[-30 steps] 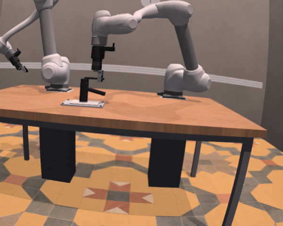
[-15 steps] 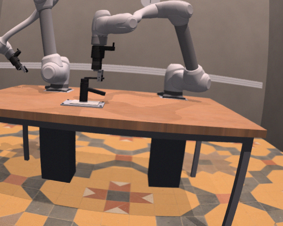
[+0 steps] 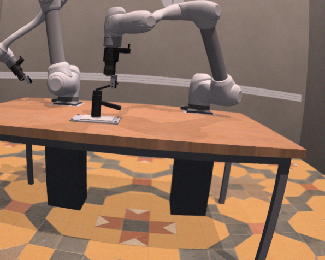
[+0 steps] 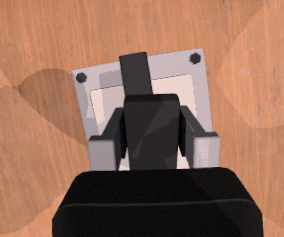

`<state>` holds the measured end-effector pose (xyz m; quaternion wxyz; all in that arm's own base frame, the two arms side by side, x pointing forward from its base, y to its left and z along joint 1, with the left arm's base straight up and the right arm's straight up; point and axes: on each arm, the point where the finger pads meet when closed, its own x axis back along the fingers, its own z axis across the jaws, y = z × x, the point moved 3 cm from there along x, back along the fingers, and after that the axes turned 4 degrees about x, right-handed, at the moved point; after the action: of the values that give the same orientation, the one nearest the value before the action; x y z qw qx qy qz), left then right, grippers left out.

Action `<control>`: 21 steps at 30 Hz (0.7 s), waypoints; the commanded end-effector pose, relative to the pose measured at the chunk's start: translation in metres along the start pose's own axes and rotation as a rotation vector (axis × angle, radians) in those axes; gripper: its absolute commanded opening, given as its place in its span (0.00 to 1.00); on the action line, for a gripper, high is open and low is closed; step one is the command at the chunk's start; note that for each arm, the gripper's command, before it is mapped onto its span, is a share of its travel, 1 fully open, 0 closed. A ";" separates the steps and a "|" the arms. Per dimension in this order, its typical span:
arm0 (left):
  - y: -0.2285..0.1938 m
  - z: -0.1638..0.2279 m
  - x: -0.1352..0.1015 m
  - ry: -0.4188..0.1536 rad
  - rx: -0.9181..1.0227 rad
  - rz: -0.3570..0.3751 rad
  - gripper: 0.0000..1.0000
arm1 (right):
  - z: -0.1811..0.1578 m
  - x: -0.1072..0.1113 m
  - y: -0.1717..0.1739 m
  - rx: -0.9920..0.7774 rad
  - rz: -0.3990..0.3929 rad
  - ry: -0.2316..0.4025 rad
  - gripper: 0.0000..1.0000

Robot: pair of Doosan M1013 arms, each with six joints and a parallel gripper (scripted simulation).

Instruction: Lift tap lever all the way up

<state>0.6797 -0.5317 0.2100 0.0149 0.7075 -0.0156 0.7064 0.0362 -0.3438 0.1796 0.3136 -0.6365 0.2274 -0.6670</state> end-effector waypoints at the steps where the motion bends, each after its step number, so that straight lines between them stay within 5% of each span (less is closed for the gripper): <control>1: 0.002 0.000 0.004 0.001 0.000 -0.001 0.00 | 0.000 0.000 0.000 0.000 -0.001 0.000 1.00; 21: 0.003 0.000 0.006 0.001 0.000 -0.001 0.00 | 0.000 0.000 0.000 0.000 -0.001 0.000 1.00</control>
<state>0.6794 -0.5347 0.2149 0.0148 0.7075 -0.0156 0.7064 0.0362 -0.3438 0.1796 0.3136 -0.6365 0.2274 -0.6670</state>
